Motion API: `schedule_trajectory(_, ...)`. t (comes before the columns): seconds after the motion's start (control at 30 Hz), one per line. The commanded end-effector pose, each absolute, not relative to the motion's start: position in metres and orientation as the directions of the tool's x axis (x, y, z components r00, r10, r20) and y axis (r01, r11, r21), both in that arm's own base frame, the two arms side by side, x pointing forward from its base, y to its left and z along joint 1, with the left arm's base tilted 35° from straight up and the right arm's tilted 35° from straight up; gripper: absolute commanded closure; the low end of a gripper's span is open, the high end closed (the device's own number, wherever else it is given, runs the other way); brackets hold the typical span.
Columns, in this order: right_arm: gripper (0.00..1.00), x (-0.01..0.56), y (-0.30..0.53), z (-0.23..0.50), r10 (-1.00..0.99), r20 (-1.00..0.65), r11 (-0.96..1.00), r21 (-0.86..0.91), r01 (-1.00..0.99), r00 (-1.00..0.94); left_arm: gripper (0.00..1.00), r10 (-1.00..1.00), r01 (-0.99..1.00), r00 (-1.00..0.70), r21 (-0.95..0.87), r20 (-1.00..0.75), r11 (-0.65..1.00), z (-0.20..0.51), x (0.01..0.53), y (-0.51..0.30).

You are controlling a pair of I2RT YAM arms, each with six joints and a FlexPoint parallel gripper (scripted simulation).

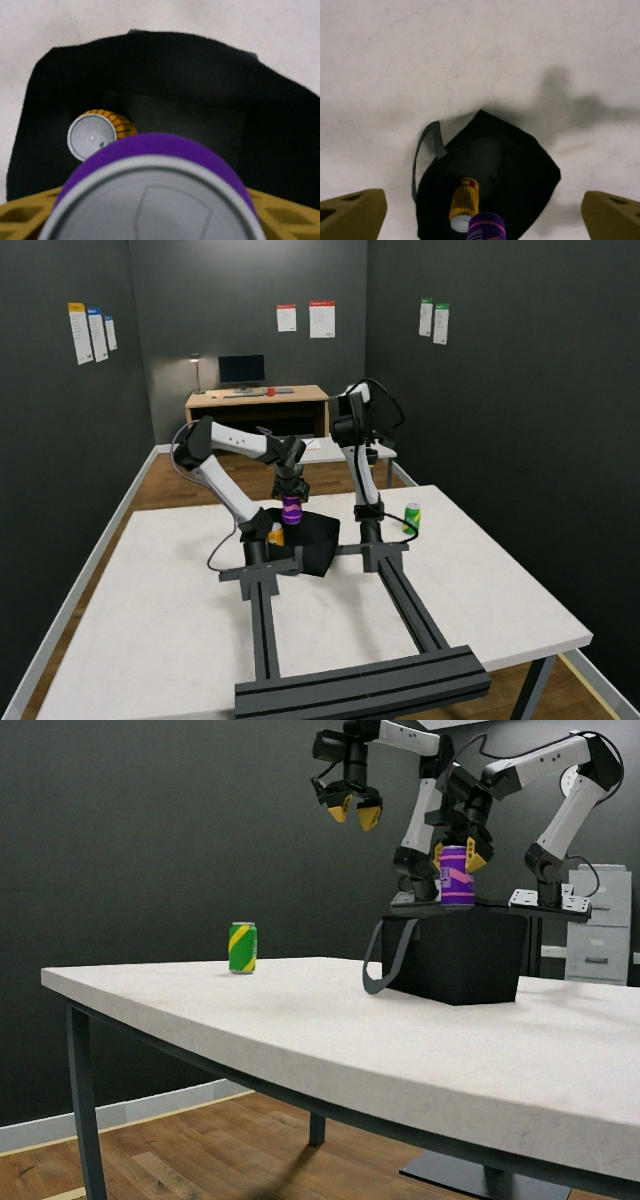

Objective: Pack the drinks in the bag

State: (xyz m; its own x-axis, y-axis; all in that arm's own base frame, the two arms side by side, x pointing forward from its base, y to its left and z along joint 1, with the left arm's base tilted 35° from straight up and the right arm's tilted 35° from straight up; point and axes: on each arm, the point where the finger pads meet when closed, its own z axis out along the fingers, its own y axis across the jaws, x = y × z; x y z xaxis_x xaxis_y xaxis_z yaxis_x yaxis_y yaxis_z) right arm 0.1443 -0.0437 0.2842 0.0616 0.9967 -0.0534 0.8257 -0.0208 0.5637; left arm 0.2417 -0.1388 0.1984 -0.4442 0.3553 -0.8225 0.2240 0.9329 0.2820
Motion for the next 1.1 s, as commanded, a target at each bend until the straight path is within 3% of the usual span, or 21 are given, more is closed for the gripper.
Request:
schedule_trajectory(0.0,0.0,0.144,-0.042,0.287,0.997,-0.058,-0.008,0.581,0.814,0.051,0.33,0.285,0.193,-0.385,0.226,-0.878,0.955,0.23,0.251,-0.145)
schedule_trajectory(1.07,0.0,0.144,-0.042,0.287,0.997,-0.058,-0.008,0.581,0.814,0.051,0.33,0.282,0.209,-0.393,0.214,-0.875,0.954,0.239,0.274,-0.224)
